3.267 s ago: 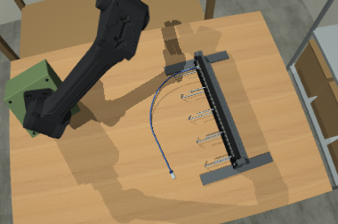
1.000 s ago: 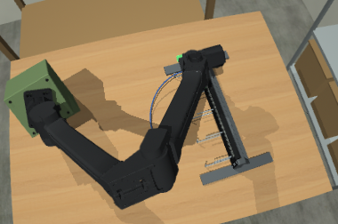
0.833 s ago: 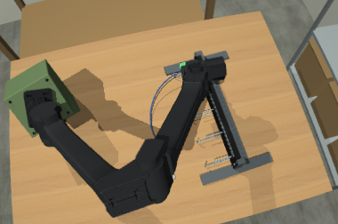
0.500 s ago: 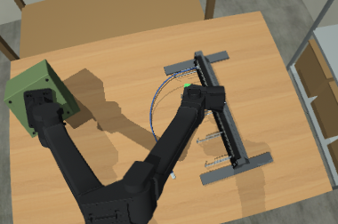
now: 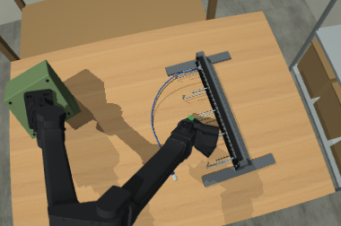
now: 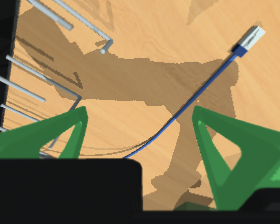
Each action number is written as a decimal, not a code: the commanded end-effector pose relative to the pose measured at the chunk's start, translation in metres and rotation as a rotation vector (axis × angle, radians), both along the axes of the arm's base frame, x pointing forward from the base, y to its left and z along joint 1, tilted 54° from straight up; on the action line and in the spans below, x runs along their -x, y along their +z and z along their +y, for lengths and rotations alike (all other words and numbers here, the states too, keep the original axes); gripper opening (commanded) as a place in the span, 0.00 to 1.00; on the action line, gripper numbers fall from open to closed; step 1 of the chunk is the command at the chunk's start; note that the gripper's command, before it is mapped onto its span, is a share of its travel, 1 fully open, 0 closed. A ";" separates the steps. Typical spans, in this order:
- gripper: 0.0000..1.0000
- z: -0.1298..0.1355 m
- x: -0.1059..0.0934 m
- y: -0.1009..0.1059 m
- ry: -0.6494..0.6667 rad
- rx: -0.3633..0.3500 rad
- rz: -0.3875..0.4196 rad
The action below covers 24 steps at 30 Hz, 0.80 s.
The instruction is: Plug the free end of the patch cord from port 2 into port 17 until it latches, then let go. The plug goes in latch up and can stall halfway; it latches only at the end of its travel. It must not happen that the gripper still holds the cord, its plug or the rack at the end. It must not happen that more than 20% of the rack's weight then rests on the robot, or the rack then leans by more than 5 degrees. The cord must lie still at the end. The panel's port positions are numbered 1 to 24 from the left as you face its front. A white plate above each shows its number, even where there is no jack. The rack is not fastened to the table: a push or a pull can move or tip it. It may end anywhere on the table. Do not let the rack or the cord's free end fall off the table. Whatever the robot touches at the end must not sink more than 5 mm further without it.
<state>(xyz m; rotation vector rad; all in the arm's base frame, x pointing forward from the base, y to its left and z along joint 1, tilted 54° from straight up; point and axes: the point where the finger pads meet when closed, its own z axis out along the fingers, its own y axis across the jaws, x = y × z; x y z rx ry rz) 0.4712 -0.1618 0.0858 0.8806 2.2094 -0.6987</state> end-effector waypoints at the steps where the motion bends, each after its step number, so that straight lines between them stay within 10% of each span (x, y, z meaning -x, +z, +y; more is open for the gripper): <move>1: 1.00 -0.022 0.012 0.018 -0.107 -0.033 -0.126; 14: 1.00 -0.084 0.066 0.049 -0.351 -0.090 -0.387; 24: 1.00 -0.079 0.064 0.041 -0.346 -0.098 -0.370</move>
